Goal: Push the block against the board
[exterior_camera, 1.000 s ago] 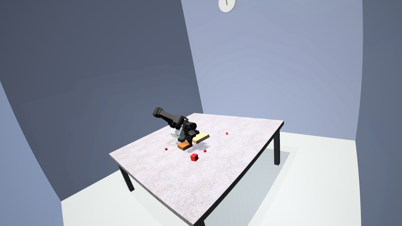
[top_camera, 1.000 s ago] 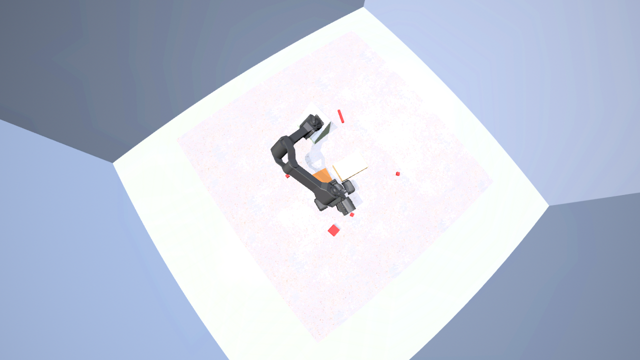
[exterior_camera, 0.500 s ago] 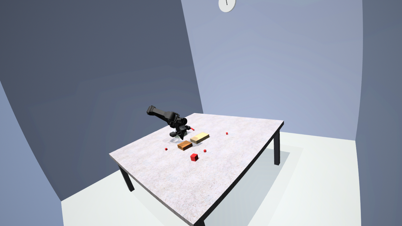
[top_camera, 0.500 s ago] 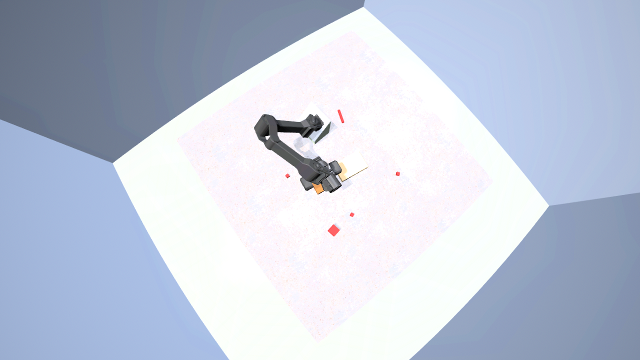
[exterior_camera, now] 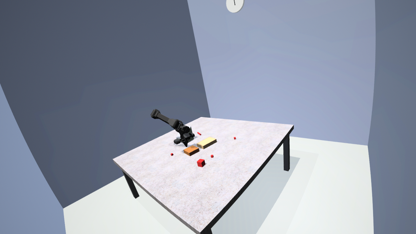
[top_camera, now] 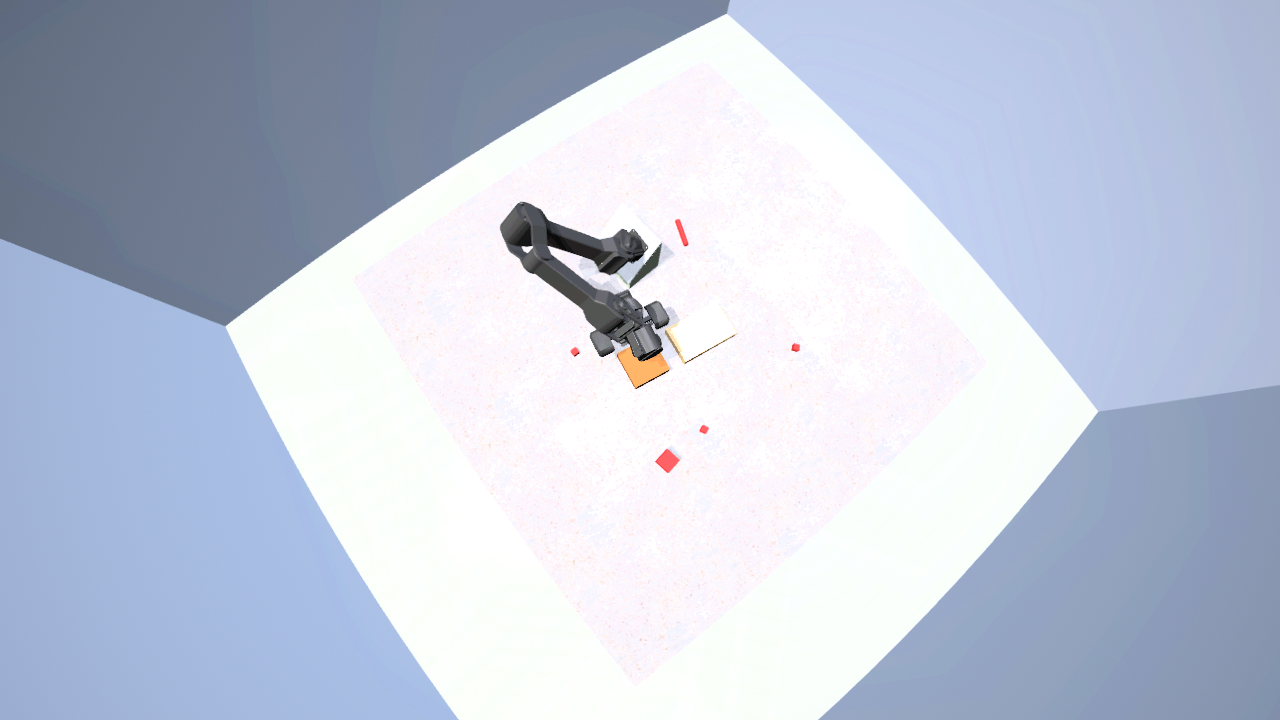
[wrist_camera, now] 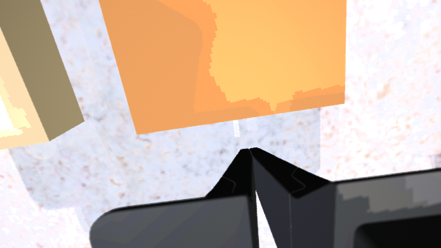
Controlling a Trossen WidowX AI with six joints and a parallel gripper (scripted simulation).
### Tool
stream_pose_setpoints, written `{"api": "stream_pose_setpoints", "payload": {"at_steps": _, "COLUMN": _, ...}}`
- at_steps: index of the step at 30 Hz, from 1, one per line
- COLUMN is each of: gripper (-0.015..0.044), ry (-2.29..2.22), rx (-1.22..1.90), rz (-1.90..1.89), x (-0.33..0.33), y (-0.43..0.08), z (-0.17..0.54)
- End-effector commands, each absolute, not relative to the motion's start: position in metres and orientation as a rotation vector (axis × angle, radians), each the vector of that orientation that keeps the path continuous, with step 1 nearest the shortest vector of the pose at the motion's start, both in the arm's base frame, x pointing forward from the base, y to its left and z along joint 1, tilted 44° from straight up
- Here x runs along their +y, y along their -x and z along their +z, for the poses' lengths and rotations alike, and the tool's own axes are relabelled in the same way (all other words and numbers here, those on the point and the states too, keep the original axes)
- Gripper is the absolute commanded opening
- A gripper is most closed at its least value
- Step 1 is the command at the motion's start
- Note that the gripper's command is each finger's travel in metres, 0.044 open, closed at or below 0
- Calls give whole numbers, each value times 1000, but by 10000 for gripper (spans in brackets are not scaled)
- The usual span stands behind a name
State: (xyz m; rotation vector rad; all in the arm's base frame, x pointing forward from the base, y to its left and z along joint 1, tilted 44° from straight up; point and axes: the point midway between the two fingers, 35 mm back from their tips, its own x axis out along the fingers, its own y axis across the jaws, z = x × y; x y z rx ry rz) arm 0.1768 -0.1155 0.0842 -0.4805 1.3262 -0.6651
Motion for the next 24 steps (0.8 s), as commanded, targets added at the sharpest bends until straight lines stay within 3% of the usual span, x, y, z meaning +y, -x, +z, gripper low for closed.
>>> {"api": "stream_pose_setpoints", "payload": {"at_steps": 1, "gripper": 0, "ry": 493, "rx": 1347, "rz": -659, "x": -131, "y": -172, "z": 63}}
{"api": "stream_pose_setpoints", "payload": {"at_steps": 24, "gripper": 0, "ry": 493, "rx": 1345, "rz": -659, "x": -133, "y": -194, "z": 66}}
